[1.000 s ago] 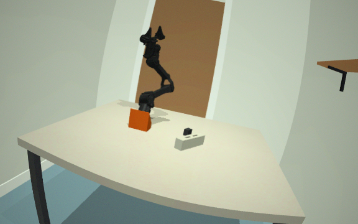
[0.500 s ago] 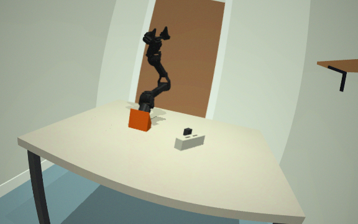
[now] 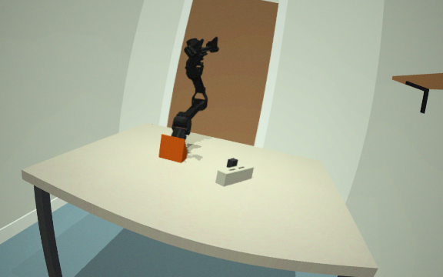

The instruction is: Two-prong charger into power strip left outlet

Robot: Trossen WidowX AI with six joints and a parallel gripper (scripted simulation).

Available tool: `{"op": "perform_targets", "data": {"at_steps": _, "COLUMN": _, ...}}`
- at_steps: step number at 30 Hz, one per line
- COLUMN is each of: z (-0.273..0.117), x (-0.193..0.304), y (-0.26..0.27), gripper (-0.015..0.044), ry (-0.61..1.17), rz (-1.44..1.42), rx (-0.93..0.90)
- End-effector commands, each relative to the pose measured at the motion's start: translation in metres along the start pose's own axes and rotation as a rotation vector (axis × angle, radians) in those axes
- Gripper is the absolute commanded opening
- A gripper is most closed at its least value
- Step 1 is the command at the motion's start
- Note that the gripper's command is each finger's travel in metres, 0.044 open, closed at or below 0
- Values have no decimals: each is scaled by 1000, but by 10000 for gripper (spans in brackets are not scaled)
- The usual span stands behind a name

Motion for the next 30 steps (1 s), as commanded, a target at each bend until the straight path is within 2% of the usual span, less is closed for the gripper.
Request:
{"op": "perform_targets", "data": {"at_steps": 1, "z": 9, "x": 13, "y": 2, "gripper": 440, "ry": 59, "rz": 29, "rx": -21}}
{"op": "perform_targets", "data": {"at_steps": 30, "z": 47, "x": 125, "y": 29, "gripper": 440, "ry": 535, "rz": -284, "rx": -176}}
Point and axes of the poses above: the point midway between the two fingers, 35 mm back from their tips, its own z axis out along the fingers, its own y axis across the jaws, x = y × z, the point moved 6 cm from there along -z, back along the fingers, and after that the axes turned 13 degrees about -z, right-handed, at the moved point
